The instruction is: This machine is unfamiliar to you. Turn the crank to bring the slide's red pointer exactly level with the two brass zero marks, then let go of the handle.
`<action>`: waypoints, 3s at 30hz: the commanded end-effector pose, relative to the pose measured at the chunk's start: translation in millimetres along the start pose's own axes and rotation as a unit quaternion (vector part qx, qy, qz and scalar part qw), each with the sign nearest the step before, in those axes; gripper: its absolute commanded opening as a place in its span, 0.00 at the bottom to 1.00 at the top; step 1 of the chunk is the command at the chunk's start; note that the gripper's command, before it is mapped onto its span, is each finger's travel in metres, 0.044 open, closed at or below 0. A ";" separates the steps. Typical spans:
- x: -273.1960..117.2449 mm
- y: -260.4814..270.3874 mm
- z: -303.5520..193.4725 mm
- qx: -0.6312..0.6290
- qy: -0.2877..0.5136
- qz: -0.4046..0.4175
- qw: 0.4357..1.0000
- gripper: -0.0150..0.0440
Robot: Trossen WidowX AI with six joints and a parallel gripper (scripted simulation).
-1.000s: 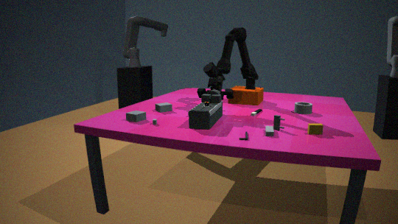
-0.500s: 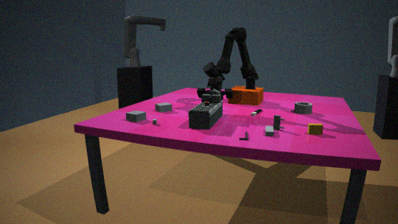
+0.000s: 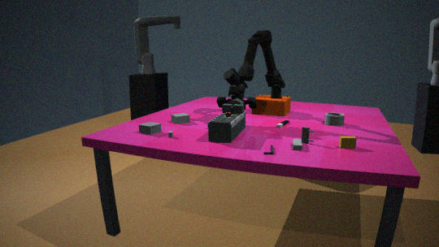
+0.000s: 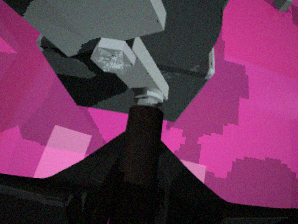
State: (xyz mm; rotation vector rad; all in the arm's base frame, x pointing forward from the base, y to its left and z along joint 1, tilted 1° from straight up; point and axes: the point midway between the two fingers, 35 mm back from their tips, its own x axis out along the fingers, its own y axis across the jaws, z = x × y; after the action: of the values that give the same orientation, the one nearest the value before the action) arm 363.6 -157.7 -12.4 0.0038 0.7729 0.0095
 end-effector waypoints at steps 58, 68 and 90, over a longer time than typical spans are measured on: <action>-38.5 -0.4 36.7 0.000 -0.005 -0.009 1.000 0.25; -41.5 13.0 39.9 0.000 -0.005 -0.009 1.000 0.25; -39.3 28.2 37.5 0.001 -0.005 -0.008 1.000 0.25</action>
State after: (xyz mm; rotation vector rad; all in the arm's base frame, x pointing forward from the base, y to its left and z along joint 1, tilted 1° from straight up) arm 361.5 -138.8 42.9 -0.0078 0.7640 -0.0302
